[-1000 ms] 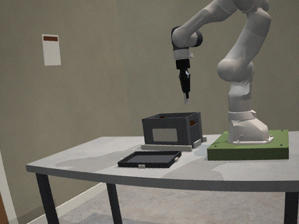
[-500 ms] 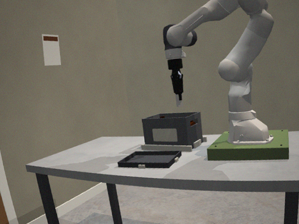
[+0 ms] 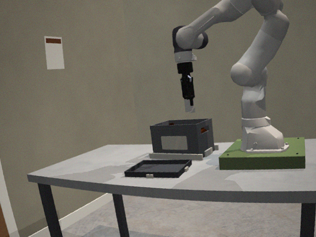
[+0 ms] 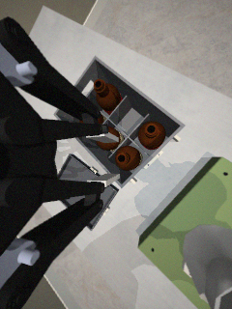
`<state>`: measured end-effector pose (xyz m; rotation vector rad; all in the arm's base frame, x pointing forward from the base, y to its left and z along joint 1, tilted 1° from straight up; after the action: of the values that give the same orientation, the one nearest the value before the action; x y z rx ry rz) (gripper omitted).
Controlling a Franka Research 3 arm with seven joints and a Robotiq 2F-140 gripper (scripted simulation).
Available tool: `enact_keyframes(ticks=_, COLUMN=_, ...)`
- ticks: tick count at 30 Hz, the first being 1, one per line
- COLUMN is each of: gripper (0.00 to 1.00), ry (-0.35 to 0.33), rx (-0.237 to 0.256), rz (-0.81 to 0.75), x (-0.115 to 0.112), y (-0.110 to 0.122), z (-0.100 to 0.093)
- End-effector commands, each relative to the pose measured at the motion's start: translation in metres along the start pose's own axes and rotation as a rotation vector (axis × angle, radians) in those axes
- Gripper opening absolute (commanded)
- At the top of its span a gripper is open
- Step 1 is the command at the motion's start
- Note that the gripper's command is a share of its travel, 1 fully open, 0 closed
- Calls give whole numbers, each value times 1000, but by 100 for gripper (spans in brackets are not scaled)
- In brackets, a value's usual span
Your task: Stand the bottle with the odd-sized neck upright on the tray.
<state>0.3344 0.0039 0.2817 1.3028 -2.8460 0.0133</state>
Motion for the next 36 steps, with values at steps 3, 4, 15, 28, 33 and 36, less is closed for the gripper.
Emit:
enact_keyframes(ticks=3, gripper=44, ry=1, rx=-4, rz=13, x=0, y=1, z=1)
enact_keyframes(ticks=4, gripper=44, ry=1, rx=-4, rz=13, x=0, y=1, z=1)
enact_keyframes(ticks=15, gripper=44, ry=1, rx=-4, rz=13, x=0, y=1, z=1)
enact_keyframes(ticks=28, gripper=44, ry=1, rx=-4, rz=13, x=0, y=1, z=3)
enact_keyframes(ticks=33, gripper=44, ry=2, rx=-4, rz=14, x=0, y=1, z=6)
enact_keyframes(ticks=36, gripper=44, ry=2, rx=-4, rz=14, x=0, y=1, z=7)
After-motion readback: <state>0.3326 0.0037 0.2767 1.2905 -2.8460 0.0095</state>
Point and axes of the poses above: the point where the finger pads meet when closed, its own z axis out along the fingers, its own y axis across the jaws, x = y × z, the point moved 8 cm from there along -z, back along the fingers, and after that the axes turned 1 degree about z, right-handed, at the moved point
